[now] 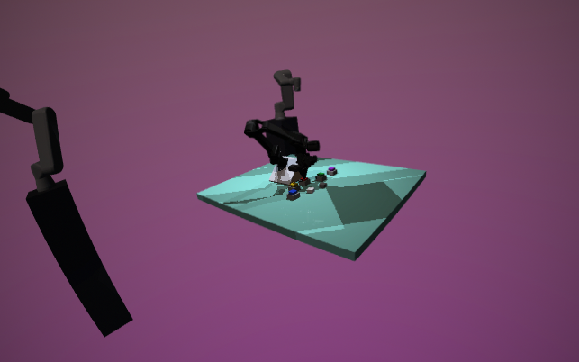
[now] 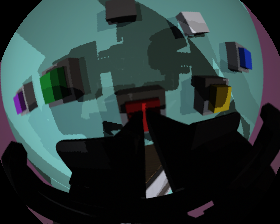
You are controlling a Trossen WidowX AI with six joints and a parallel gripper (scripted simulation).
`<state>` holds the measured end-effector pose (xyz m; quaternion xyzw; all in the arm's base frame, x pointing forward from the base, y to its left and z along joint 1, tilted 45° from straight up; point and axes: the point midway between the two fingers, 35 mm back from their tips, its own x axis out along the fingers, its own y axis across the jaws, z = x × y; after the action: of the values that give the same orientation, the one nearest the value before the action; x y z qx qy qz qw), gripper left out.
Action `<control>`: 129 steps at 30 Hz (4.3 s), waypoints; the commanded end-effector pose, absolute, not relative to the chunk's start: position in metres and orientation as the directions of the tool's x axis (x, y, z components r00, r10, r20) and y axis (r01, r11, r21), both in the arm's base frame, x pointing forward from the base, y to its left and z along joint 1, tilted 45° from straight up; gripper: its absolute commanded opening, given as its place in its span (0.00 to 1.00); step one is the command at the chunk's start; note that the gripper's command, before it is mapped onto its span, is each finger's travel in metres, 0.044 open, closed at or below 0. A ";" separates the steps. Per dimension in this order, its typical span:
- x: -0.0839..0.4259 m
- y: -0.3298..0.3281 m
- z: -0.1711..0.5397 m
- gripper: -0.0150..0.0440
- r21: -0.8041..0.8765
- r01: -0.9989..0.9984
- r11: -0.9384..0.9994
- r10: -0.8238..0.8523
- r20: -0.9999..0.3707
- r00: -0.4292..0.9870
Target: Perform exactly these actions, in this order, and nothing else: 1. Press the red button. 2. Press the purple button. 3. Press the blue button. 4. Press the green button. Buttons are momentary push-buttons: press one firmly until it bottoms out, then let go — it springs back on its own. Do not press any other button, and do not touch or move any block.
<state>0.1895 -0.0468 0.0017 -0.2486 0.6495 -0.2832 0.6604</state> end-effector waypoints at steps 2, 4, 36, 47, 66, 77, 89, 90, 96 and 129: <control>0.186 -0.050 -0.001 0.29 -0.705 0.037 0.709 -0.705 -0.709 -0.013; 0.186 -0.050 -0.001 0.29 -0.705 0.037 0.709 -0.705 -0.709 -0.013; 0.192 0.024 0.064 0.29 -0.701 0.036 0.712 -0.701 -0.713 -0.013; 0.244 0.120 -0.013 0.29 -0.691 0.038 0.721 -0.692 -0.722 -0.009; 0.251 0.120 -0.117 0.29 -0.693 0.042 0.720 -0.693 -0.721 -0.007; 0.251 0.111 -0.127 0.29 -0.693 0.043 0.720 -0.693 -0.721 -0.006; 0.250 0.097 -0.140 0.29 -0.694 0.043 0.719 -0.694 -0.720 -0.006; 0.250 0.097 -0.141 0.29 -0.694 0.043 0.719 -0.694 -0.720 -0.006; 0.250 0.096 -0.141 0.29 -0.694 0.043 0.719 -0.694 -0.720 -0.006; 0.252 0.138 -0.101 0.29 -0.689 0.038 0.724 -0.690 -0.724 -0.006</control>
<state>0.2486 0.1203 -0.1158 -0.2574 0.6539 -0.2802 0.6540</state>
